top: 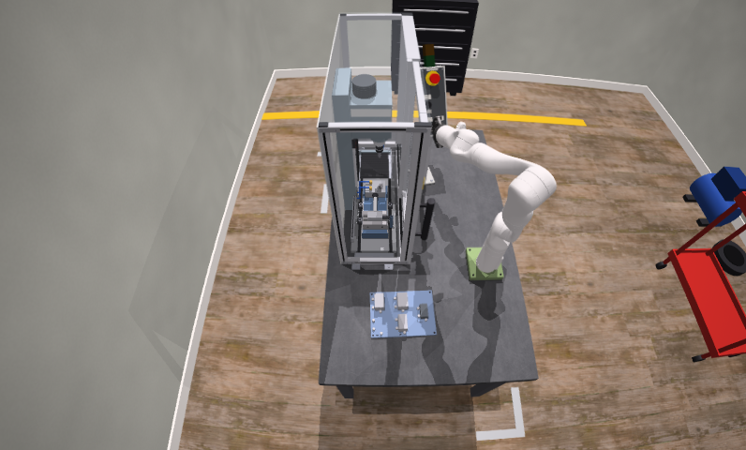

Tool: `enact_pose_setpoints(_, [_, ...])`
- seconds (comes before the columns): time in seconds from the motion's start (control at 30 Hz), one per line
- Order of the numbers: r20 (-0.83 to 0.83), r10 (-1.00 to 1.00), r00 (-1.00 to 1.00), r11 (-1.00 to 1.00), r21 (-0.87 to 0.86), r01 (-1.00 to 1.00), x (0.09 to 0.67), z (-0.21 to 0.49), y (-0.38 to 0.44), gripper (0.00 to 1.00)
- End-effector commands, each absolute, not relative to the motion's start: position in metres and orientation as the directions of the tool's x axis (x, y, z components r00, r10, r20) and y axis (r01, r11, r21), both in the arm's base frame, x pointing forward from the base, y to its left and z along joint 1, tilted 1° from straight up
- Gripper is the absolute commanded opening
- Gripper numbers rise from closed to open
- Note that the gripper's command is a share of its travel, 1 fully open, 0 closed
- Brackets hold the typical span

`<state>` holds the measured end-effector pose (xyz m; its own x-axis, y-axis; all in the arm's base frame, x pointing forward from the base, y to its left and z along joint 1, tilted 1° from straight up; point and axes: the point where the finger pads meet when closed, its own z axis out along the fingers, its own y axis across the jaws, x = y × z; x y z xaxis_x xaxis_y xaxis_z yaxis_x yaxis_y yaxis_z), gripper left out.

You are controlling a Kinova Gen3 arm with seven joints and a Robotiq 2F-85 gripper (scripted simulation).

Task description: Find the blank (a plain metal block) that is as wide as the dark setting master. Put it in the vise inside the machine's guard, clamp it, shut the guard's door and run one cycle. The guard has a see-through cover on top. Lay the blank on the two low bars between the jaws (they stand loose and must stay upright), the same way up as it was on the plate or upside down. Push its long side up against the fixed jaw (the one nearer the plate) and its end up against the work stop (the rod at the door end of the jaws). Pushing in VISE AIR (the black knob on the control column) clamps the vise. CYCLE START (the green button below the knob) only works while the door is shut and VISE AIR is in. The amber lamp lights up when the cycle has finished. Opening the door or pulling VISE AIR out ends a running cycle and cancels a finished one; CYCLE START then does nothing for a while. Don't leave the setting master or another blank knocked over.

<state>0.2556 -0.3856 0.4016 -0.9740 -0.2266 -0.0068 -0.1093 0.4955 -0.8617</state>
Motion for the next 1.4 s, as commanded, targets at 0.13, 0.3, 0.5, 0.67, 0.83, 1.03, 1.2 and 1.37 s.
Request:
enact_pose_setpoints(0.13, [-0.007, -0.227, -0.974, 0.495, -0.862, -0.109, 0.2563, 0.4005, -0.3884, 0.10])
enact_pose_setpoints(0.3, [-0.007, -0.227, -0.974, 0.495, -0.862, -0.109, 0.2563, 0.4005, -0.3884, 0.10])
enact_pose_setpoints(0.5, [-0.007, -0.227, -0.974, 0.495, -0.862, -0.109, 0.2566, 0.3997, -0.3898, 0.10])
enact_pose_setpoints(0.67, [-0.007, -0.227, -0.974, 0.495, -0.862, -0.109, 0.2571, 0.3985, -0.3918, 0.10])
enact_pose_setpoints(0.83, [-0.007, -0.227, -0.974, 0.495, -0.862, -0.109, 0.2571, 0.3985, -0.3918, 0.10])
enact_pose_setpoints(1.03, [-0.007, -0.227, -0.974, 0.495, -0.862, -0.109, 0.2573, 0.3980, -0.3925, 0.10])
enact_pose_setpoints(1.2, [-0.007, -0.227, -0.974, 0.495, -0.862, -0.109, 0.2579, 0.3964, -0.3951, 0.10])
enact_pose_setpoints(1.37, [-0.007, -0.227, -0.974, 0.495, -0.862, -0.109, 0.2579, 0.3964, -0.3951, 0.10])
